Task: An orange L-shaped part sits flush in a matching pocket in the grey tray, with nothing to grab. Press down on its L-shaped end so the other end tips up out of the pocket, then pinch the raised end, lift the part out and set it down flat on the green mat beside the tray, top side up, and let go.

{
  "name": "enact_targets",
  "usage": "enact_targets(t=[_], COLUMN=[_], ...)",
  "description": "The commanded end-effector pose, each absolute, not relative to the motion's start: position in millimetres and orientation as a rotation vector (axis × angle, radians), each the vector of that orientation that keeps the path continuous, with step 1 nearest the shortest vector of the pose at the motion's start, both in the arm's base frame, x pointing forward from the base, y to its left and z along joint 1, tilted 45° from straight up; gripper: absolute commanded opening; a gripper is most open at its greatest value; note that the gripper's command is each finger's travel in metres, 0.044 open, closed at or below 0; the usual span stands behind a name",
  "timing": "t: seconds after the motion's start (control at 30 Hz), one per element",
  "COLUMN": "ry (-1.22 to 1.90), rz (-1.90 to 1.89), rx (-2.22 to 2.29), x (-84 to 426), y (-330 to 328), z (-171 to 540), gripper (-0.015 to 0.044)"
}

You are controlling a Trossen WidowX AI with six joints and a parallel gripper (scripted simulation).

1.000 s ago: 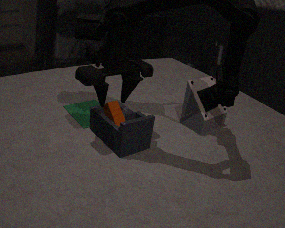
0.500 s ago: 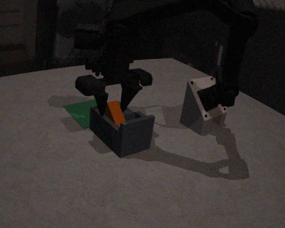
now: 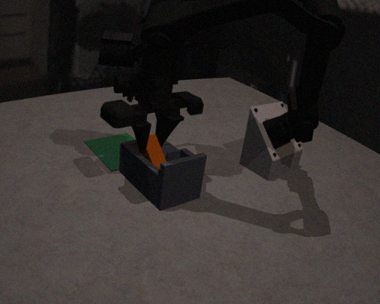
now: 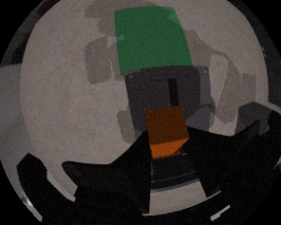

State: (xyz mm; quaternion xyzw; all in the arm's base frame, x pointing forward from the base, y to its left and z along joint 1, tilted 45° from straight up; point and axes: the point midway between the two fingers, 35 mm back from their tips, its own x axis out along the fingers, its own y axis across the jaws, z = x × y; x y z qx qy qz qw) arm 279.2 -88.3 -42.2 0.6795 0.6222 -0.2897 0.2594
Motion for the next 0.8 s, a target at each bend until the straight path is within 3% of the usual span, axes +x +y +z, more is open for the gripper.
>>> enact_targets(t=[0.0, 0.1, 0.77], ry=[1.685, 1.685, 1.687], rz=[-0.784, -0.784, -0.788], rx=[1.840, 1.840, 1.847], x=[280, 280, 277], y=[-89, -89, -104], z=[-42, -42, -26], gripper=[0.0056, 0.0000, 0.0000])
